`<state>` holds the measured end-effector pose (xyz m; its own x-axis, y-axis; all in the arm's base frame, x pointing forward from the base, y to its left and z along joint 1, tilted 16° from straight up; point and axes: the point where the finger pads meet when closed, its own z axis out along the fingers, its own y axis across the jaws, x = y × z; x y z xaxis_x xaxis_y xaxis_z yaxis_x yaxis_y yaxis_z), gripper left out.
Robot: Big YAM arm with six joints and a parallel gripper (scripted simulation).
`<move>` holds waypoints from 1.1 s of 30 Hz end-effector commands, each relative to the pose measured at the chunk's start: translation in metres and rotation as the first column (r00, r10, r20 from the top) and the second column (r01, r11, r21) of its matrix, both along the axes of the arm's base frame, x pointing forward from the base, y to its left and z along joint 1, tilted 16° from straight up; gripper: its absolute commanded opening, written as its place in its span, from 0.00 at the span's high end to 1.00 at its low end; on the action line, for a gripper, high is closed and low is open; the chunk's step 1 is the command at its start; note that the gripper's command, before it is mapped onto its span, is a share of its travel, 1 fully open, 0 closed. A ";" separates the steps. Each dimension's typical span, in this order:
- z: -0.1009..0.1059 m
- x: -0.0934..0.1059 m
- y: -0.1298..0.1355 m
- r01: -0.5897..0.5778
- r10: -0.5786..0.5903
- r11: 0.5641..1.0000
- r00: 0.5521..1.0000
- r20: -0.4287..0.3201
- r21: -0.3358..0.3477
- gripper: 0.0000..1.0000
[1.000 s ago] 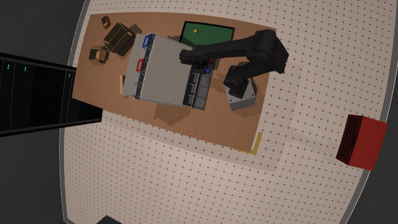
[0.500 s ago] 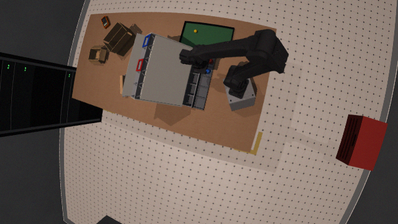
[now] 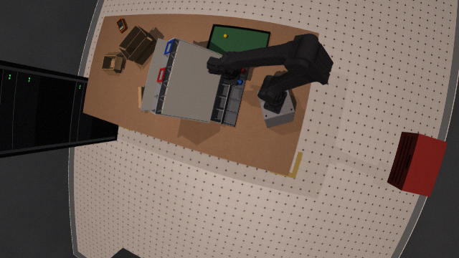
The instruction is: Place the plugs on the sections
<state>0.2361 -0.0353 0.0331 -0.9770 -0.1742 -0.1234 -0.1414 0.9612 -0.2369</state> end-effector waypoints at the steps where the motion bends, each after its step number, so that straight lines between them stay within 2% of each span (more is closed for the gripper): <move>1: 0.021 0.019 0.005 -0.001 0.001 1.000 0.999 0.050 0.000 0.41; 6: 0.037 0.019 0.018 -0.001 0.001 1.000 0.999 0.052 0.002 0.41; 16: 0.101 0.017 0.073 -0.002 0.001 1.000 0.999 0.054 0.014 0.41; 19: 0.102 0.017 0.080 -0.002 0.002 1.000 0.999 0.033 0.008 0.41; 26: 0.140 0.016 0.113 -0.002 0.002 1.000 0.999 0.033 0.012 0.41; 32: 0.149 0.015 0.120 -0.002 0.002 1.000 0.999 0.033 0.012 0.41; 33: 0.133 0.003 0.113 0.000 0.000 1.000 1.000 -0.001 -0.006 0.41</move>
<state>0.2421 0.0770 0.1640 -0.9703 -0.2051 -0.1284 -0.1706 0.9562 -0.2377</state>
